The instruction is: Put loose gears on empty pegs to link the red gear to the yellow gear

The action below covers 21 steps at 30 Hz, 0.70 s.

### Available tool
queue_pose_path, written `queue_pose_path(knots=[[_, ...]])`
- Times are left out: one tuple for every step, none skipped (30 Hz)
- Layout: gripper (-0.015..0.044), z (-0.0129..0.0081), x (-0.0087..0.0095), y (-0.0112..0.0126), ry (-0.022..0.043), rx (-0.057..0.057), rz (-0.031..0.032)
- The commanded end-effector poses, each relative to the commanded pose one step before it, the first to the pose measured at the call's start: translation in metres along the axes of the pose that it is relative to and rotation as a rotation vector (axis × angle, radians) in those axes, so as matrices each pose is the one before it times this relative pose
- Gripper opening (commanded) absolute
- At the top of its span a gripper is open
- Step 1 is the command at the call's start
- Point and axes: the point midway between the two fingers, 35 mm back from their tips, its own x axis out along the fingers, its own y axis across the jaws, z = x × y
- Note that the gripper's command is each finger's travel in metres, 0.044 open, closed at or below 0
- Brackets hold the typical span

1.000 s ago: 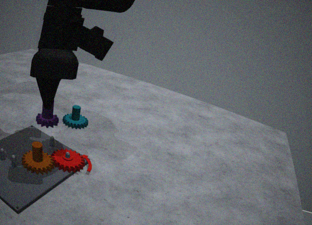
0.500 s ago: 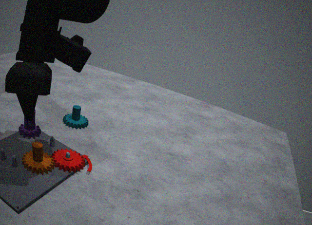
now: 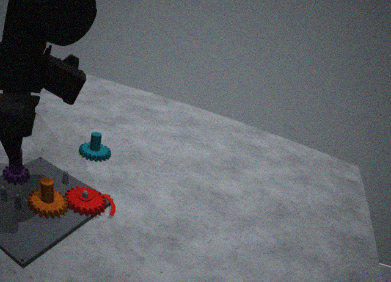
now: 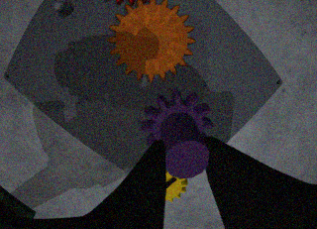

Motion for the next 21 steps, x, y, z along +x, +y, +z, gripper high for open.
queue_pose_path(knots=[[0.0, -0.00121, -0.00047, -0.00031, -0.00906, -0.0047, -0.00366], [0.0, 0.0, 0.0, 0.0, 0.0, 0.0, 0.0], [0.0, 0.0, 0.0, 0.0, 0.0, 0.0, 0.0], [0.0, 0.0, 0.0, 0.0, 0.0, 0.0, 0.0], [0.0, 0.0, 0.0, 0.0, 0.0, 0.0, 0.0], [0.0, 0.0, 0.0, 0.0, 0.0, 0.0, 0.0], [0.0, 0.0, 0.0, 0.0, 0.0, 0.0, 0.0], [0.0, 0.0, 0.0, 0.0, 0.0, 0.0, 0.0], [0.0, 0.0, 0.0, 0.0, 0.0, 0.0, 0.0], [0.0, 0.0, 0.0, 0.0, 0.0, 0.0, 0.0], [0.0, 0.0, 0.0, 0.0, 0.0, 0.0, 0.0], [0.0, 0.0, 0.0, 0.0, 0.0, -0.0042, 0.0], [0.0, 0.0, 0.0, 0.0, 0.0, -0.0087, 0.0], [0.0, 0.0, 0.0, 0.0, 0.0, -0.0115, 0.0], [0.0, 0.00001, 0.0, 0.0, 0.0, -0.015, 0.0], [0.0, 0.00001, 0.0, 0.00001, 0.0, -0.0191, 0.0], [0.0, 0.00001, 0.0, 0.00001, 0.0, -0.024, 0.00001], [0.0, 0.00001, 0.0, 0.00001, 0.0, -0.0225, 0.00001], [0.0, 0.00001, 0.0, 0.00001, 0.0, -0.0212, 0.00001], [0.0, 0.00001, 0.0, 0.0, 0.0, -0.0168, 0.0], [0.0, 0.0, 0.0, 0.0, 0.0, -0.0105, 0.0]])
